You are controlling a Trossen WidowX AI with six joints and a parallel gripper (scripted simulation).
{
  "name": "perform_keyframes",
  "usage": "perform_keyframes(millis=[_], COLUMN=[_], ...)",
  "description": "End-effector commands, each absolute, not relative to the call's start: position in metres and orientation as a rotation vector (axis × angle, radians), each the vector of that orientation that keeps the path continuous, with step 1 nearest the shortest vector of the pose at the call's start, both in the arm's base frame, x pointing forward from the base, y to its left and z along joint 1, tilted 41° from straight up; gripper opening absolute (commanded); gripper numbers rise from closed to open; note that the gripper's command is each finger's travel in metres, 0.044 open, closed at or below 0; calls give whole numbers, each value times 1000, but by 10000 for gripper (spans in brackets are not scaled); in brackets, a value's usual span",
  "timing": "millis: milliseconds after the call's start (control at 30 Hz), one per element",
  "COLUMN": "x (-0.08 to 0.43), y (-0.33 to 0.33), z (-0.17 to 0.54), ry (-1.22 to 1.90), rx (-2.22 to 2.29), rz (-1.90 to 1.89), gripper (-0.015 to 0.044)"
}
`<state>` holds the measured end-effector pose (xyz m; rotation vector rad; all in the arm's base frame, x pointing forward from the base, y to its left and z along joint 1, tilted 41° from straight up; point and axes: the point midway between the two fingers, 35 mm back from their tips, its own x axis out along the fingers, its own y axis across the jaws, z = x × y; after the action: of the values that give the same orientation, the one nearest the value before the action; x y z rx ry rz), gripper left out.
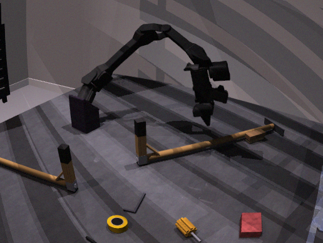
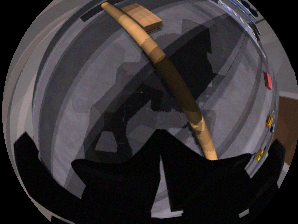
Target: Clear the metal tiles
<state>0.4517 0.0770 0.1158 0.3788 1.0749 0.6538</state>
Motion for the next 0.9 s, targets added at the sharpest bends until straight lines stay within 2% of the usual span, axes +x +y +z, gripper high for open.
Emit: perform_keyframes(millis=[0, 867], x=[452, 457], y=[84, 107], z=[107, 78], ry=[1078, 1075], rx=[383, 394], rz=[648, 646], gripper=[0, 0])
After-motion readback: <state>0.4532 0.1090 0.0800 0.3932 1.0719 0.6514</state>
